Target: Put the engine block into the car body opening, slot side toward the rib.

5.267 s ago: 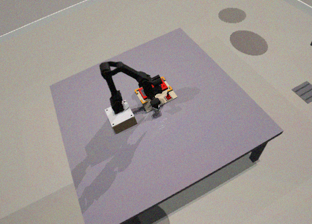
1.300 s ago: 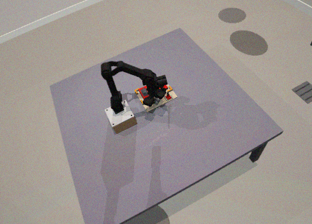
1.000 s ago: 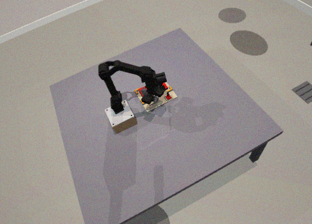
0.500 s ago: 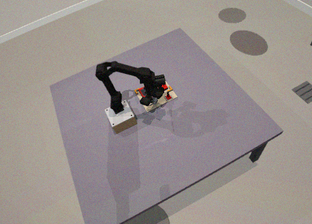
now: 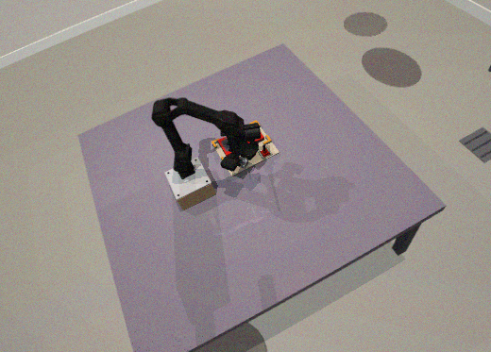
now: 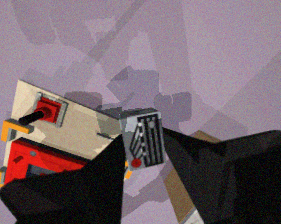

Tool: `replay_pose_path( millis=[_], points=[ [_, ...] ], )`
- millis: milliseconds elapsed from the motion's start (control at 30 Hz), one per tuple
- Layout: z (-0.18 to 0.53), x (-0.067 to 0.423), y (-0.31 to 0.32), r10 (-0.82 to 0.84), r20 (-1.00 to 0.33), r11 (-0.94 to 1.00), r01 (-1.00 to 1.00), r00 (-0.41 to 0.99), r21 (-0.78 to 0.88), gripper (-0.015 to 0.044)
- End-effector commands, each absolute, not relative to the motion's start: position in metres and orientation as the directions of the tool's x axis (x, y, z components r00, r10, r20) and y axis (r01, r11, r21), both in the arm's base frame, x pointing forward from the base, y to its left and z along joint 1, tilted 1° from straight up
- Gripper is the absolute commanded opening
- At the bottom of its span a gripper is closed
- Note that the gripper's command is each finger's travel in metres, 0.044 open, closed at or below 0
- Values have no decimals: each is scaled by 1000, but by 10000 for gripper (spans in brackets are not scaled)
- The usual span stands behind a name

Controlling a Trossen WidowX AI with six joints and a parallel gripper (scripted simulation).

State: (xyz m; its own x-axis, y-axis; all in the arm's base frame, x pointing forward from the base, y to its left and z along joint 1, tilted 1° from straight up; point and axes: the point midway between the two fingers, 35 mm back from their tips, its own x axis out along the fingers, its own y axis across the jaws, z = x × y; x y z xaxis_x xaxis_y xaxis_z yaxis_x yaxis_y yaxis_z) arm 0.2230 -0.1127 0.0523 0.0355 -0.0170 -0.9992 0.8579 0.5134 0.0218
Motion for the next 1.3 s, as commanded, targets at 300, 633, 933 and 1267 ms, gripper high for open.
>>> replay_pose_path(
  millis=[300, 633, 933, 1267],
  points=[
    [29, 222, -113, -16, -999, 515, 857, 28, 16, 0],
    [13, 222, -113, -16, -999, 515, 857, 28, 16, 0],
    [-2, 223, -113, -16, -999, 515, 857, 28, 16, 0],
    [-18, 223, -113, -16, -999, 515, 857, 28, 16, 0]
  ],
)
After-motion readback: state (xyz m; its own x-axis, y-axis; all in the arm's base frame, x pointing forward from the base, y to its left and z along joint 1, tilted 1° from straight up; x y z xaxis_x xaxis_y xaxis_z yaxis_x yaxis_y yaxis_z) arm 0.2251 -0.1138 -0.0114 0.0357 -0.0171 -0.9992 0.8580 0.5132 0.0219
